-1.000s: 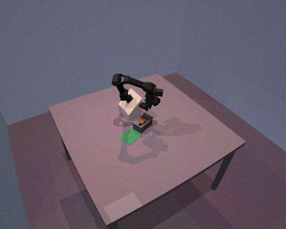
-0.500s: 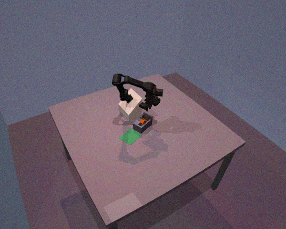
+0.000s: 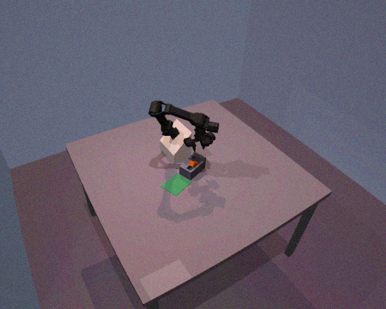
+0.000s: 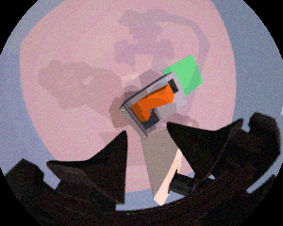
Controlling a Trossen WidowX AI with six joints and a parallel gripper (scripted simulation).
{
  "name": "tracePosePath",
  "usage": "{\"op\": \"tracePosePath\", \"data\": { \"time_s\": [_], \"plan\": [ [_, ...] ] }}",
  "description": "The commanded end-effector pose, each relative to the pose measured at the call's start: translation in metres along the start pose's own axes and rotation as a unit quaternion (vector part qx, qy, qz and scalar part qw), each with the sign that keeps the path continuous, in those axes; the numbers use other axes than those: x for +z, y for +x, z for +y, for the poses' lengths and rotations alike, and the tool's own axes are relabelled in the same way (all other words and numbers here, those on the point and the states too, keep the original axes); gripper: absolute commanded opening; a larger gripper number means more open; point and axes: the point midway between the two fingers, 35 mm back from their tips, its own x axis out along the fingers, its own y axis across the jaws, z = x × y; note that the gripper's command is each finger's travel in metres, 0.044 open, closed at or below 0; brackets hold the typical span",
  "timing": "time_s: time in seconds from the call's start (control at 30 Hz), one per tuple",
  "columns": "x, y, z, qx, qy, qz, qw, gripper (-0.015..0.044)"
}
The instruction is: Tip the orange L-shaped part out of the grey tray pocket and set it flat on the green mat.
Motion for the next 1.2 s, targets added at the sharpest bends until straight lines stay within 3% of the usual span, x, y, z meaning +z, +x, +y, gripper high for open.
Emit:
{"op": "tracePosePath", "data": {
  "time_s": [0.0, 0.13, 0.2, 0.63, 0.87, 1.17],
  "plan": [
    [0.019, -0.003, -0.024, 0.002, 0.295, -0.004, 0.955, 0.028],
    [0.029, -0.004, -0.044, 0.001, 0.498, -0.004, 0.867, 0.028],
    [0.031, -0.004, -0.048, 0.001, 0.531, -0.004, 0.848, 0.028],
    [0.031, -0.003, -0.047, 0.001, 0.531, -0.004, 0.848, 0.028],
    [0.031, 0.026, -0.048, 0.001, 0.531, -0.005, 0.847, 0.028],
    [0.032, 0.036, -0.047, 0.001, 0.531, -0.005, 0.847, 0.028]
  ]
}}
